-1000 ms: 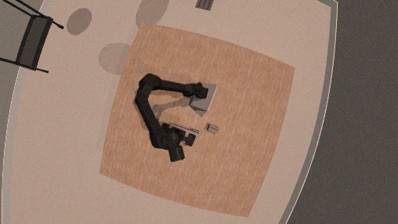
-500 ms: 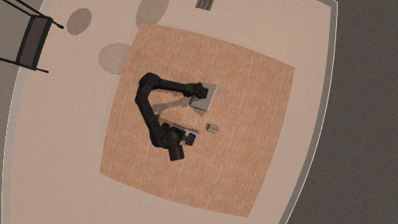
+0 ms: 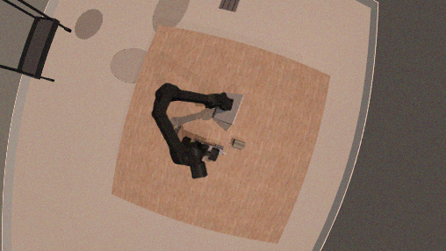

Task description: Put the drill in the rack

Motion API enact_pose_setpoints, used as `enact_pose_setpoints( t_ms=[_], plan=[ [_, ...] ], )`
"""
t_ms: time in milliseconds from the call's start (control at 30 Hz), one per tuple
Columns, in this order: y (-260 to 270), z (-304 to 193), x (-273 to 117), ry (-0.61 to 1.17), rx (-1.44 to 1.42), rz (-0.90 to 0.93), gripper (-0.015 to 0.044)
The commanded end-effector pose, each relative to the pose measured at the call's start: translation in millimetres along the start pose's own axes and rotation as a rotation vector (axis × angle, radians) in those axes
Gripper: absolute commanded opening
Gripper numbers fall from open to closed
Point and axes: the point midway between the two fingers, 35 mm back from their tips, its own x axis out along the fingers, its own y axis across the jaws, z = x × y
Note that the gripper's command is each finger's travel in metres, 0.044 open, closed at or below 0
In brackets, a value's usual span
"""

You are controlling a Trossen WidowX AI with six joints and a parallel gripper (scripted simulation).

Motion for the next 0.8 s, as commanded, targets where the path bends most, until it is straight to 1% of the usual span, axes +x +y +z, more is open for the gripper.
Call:
enact_pose_setpoints(
  t_ms=[0,200,333,367,433,667,767],
  plan=[
    [1,2,-13,0.001,-0.031,-0.006,0.0105],
    [4,4,-69,-0.010,-0.097,-0.013,0.0263],
    [4,4,-71,-0.011,-0.100,-0.014,0.0368],
    [6,5,-61,-0.020,-0.109,-0.010,0.0394],
    [21,8,-53,-0.019,-0.233,-0.006,0.0440],
    [96,14,-5,-0.009,-0.916,-0.002,0.0440],
    [112,12,7,-0.006,-1.074,-0.002,0.0440]
  ],
)
